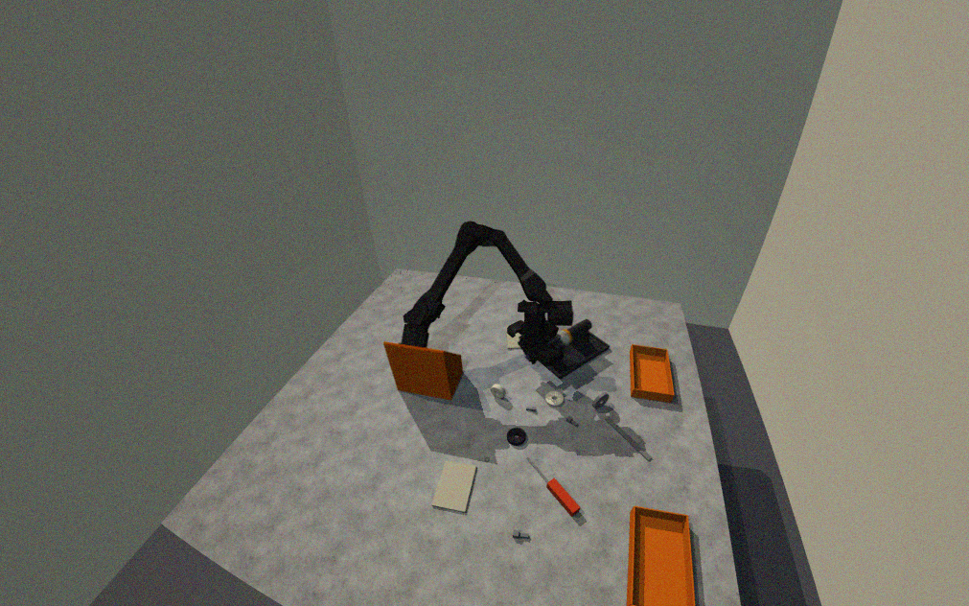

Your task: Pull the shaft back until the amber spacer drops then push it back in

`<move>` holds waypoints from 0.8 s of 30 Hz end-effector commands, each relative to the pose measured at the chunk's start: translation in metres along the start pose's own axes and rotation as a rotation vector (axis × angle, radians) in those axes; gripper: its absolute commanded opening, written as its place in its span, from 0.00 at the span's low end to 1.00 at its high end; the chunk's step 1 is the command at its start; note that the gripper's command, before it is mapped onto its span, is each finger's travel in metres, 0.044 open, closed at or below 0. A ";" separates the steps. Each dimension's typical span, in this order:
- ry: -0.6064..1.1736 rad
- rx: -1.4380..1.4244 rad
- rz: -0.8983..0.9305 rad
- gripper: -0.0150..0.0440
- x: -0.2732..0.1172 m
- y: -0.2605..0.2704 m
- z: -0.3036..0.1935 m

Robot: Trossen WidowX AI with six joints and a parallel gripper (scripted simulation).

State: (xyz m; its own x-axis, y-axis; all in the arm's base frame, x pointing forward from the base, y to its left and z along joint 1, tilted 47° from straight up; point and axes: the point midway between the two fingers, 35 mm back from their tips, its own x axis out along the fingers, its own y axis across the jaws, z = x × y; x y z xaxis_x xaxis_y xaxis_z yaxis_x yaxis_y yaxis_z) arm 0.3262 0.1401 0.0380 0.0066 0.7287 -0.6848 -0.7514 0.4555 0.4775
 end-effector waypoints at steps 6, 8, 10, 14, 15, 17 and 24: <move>0.001 -0.005 0.000 0.25 0.000 0.000 -0.001; 0.001 -0.005 0.000 0.25 0.000 0.000 -0.002; 0.001 -0.005 0.000 0.25 0.000 0.000 -0.002; 0.001 -0.005 0.000 0.25 0.000 0.000 -0.002; 0.001 -0.005 0.000 0.25 0.000 0.000 -0.002; 0.001 -0.005 0.000 0.25 0.000 0.000 -0.002; 0.001 -0.005 0.000 0.25 0.000 0.000 -0.003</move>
State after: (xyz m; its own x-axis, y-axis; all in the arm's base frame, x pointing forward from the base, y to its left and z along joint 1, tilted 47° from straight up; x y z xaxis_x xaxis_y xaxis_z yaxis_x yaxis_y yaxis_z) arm 0.3249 0.1391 0.0369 0.0065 0.7288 -0.6847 -0.7511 0.4556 0.4778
